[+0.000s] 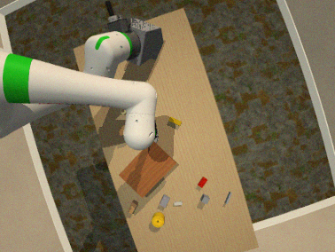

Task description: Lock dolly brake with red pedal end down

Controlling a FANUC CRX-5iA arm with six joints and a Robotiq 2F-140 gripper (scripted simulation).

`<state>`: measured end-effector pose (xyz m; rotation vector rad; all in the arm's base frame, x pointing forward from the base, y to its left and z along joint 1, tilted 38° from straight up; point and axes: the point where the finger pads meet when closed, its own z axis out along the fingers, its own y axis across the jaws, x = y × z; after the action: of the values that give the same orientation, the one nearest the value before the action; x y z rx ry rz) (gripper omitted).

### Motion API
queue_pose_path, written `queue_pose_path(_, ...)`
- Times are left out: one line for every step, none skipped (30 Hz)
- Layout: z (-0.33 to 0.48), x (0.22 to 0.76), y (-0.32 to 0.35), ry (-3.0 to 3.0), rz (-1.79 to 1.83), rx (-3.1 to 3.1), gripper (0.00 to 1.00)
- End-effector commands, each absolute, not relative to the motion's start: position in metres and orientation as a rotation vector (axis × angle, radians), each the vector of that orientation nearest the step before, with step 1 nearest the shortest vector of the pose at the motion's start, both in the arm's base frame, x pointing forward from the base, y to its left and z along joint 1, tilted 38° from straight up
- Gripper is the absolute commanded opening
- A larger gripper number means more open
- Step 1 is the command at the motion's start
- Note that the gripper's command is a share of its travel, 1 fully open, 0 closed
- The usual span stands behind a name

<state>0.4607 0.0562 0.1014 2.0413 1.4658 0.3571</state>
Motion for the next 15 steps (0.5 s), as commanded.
queue_pose_path(0.111,0.454,0.06,1.465,0.356,2.041,0.0)
queue_pose_path(0.115,0.451,0.061,1.465,0.356,2.041,0.0)
queue_pose_path(0.119,0.449,0.063,1.465,0.356,2.041,0.0)
queue_pose_path(0.123,0.446,0.065,1.465,0.356,2.041,0.0)
queue_pose_path(0.127,0.443,0.066,1.465,0.356,2.041,0.0)
queue_pose_path(0.131,0.441,0.068,1.465,0.356,2.041,0.0)
queue_pose_path(0.134,0.438,0.069,1.465,0.356,2.041,0.0)
queue_pose_path(0.137,0.436,0.07,1.465,0.356,2.041,0.0)
queue_pose_path(0.14,0.435,0.071,1.465,0.356,2.041,0.0)
queue_pose_path(0.142,0.433,0.072,1.465,0.356,2.041,0.0)
queue_pose_path(0.144,0.432,0.073,1.465,0.356,2.041,0.0)
queue_pose_path(0.146,0.431,0.073,1.465,0.356,2.041,0.0)
queue_pose_path(0.147,0.43,0.074,1.465,0.356,2.041,0.0)
queue_pose_path(0.147,0.429,0.074,1.465,0.356,2.041,0.0)
queue_pose_path(0.148,0.429,0.074,1.465,0.356,2.041,0.0)
